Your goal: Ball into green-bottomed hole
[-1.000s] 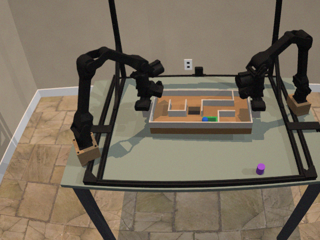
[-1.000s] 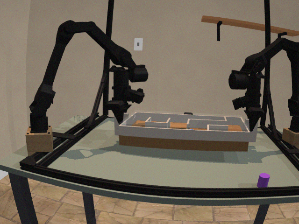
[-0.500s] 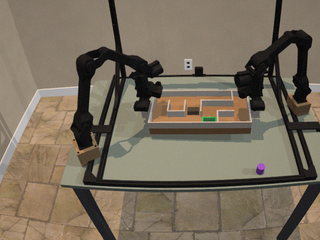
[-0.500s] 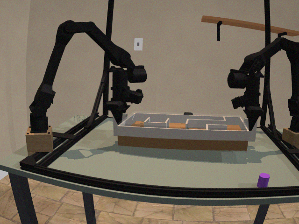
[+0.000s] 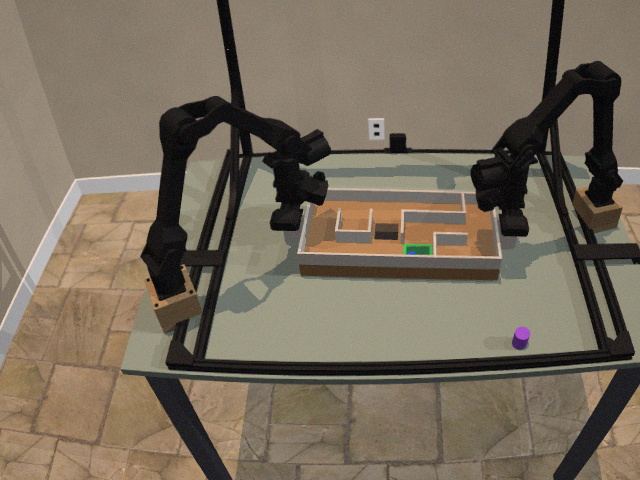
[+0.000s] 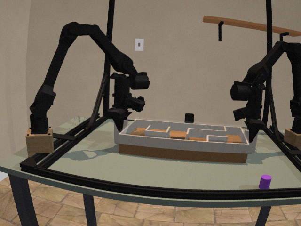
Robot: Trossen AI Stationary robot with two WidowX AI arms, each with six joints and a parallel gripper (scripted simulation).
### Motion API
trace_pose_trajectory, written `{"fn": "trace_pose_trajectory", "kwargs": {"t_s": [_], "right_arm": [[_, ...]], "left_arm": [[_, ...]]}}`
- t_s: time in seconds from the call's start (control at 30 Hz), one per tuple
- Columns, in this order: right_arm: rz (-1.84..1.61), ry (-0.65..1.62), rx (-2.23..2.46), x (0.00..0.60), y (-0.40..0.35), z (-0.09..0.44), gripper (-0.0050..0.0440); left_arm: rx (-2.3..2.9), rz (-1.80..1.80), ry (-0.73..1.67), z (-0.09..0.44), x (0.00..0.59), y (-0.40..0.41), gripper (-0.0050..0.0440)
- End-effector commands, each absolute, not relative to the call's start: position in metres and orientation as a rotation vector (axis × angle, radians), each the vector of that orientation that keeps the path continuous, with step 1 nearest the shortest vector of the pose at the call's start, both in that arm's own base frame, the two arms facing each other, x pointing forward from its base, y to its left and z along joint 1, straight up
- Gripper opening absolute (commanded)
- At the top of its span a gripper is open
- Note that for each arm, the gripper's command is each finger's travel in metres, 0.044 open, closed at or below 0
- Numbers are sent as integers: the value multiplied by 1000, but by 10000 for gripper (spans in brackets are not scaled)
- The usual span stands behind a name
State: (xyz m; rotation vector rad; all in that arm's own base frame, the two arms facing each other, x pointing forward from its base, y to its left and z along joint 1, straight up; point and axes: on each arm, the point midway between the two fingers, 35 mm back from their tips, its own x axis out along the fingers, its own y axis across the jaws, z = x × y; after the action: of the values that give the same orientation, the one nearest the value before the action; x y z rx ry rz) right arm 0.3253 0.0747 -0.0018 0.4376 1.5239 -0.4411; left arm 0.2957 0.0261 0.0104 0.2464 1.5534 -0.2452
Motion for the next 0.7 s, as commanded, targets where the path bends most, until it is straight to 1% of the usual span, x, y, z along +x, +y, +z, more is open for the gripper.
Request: {"fn": "trace_pose_trajectory", "kwargs": {"t_s": [0.0,0.3,0.37,0.5,0.67], "right_arm": [[-439,1526,439,326,75,-5,92],[-439,1526,439,326,75,-5,308],[-439,1526,439,326,75,-5,308],[-439,1526,439,326,75,-5,400],[-439,1526,439,326,75,-5,400]], "left_arm": [[246,-246,1557,5,294,26,92],[246,-246,1557,5,294,26,308],[246,-246,1557,5,294,26,308],[246,-246,1557,5,294,26,400],[246,-246,1557,5,294,26,400]]}}
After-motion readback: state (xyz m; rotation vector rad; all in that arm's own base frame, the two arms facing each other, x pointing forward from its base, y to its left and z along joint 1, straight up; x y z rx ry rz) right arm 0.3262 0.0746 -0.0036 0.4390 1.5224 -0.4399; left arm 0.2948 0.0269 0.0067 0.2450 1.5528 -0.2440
